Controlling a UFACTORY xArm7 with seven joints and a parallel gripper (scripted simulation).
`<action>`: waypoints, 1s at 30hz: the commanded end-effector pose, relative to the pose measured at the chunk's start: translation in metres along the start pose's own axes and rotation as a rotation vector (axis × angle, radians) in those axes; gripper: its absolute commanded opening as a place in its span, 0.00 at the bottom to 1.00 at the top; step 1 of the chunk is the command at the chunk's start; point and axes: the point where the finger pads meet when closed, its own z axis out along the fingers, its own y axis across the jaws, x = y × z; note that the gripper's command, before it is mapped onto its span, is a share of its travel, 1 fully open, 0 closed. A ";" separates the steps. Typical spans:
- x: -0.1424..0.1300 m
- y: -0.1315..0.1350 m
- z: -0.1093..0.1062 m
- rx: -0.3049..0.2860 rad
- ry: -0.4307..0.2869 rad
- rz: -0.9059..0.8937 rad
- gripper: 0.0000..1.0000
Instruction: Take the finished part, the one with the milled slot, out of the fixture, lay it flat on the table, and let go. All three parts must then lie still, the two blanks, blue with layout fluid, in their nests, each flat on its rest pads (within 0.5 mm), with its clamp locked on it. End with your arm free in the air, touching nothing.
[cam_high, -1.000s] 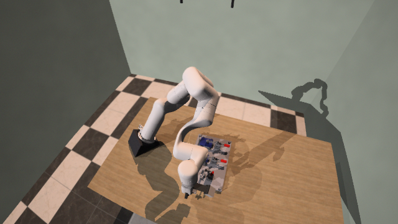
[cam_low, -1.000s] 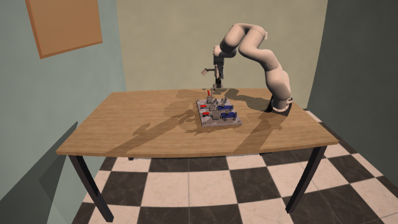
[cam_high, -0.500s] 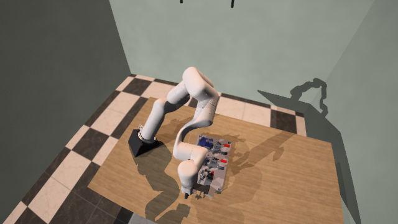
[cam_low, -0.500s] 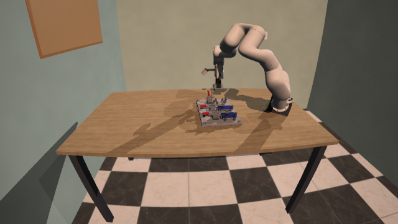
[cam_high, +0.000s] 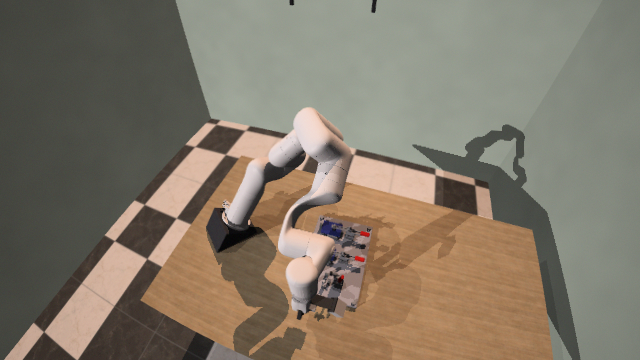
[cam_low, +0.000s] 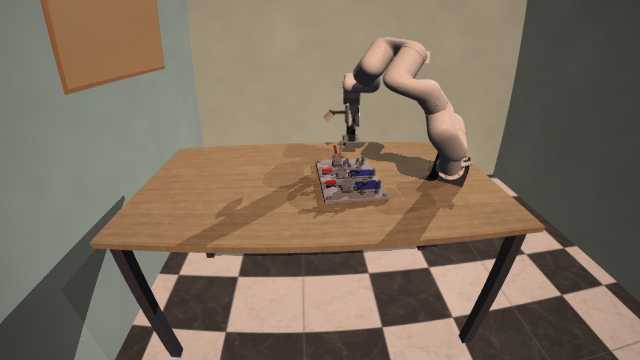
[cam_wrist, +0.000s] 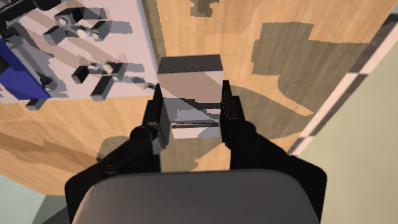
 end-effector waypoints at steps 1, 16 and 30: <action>0.000 0.001 -0.002 -0.004 0.003 0.000 0.00; 0.000 0.001 0.012 -0.004 0.003 0.000 0.00; 0.000 0.002 0.046 -0.004 0.003 0.000 0.00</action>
